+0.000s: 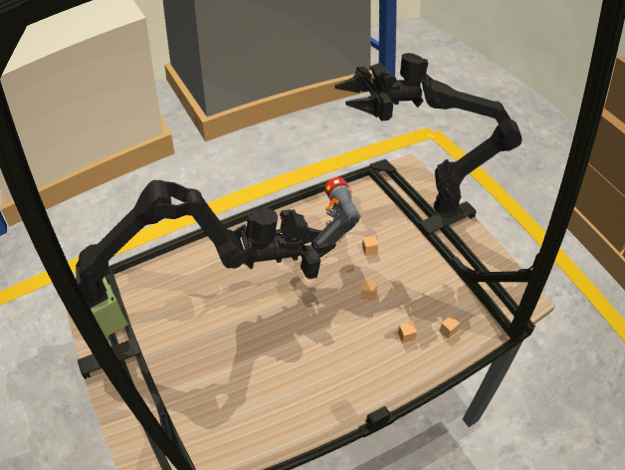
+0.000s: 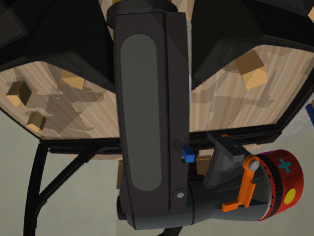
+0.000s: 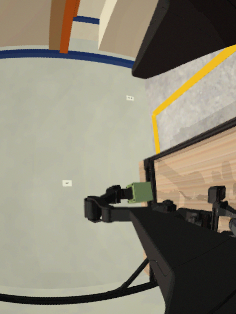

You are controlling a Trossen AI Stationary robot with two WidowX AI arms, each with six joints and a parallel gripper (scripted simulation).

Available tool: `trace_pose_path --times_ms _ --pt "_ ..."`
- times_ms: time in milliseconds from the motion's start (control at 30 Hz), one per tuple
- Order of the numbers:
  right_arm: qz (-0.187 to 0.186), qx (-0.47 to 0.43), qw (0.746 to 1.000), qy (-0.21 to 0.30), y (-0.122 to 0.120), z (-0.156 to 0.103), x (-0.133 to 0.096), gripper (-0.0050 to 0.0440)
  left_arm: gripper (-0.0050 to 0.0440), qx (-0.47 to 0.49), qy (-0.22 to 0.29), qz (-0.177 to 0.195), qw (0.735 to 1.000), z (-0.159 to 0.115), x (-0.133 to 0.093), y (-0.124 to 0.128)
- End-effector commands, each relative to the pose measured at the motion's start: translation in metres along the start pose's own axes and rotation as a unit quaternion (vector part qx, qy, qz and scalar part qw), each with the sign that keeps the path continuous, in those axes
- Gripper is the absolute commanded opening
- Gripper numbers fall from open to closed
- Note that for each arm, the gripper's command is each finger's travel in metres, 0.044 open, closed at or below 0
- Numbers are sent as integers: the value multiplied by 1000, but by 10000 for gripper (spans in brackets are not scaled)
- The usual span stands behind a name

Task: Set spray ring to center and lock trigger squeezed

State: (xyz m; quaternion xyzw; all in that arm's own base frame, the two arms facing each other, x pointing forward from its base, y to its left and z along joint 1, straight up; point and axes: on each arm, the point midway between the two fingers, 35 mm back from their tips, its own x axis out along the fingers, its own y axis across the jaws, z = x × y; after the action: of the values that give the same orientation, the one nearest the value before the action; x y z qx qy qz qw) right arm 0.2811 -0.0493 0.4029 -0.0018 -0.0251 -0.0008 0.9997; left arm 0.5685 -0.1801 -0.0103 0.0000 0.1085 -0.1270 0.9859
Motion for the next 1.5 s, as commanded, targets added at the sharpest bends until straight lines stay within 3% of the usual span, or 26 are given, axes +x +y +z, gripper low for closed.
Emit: trace_pose_path --times_ms 0,433,1467 --pt "1 2 1000 0 0 0 0 400 0 5 -41 7 999 21 -7 7" --pt "1 2 1000 0 0 0 0 400 0 12 -107 18 994 35 -30 19" --pt "1 2 1000 0 0 0 0 400 0 12 -108 18 994 35 -31 20"
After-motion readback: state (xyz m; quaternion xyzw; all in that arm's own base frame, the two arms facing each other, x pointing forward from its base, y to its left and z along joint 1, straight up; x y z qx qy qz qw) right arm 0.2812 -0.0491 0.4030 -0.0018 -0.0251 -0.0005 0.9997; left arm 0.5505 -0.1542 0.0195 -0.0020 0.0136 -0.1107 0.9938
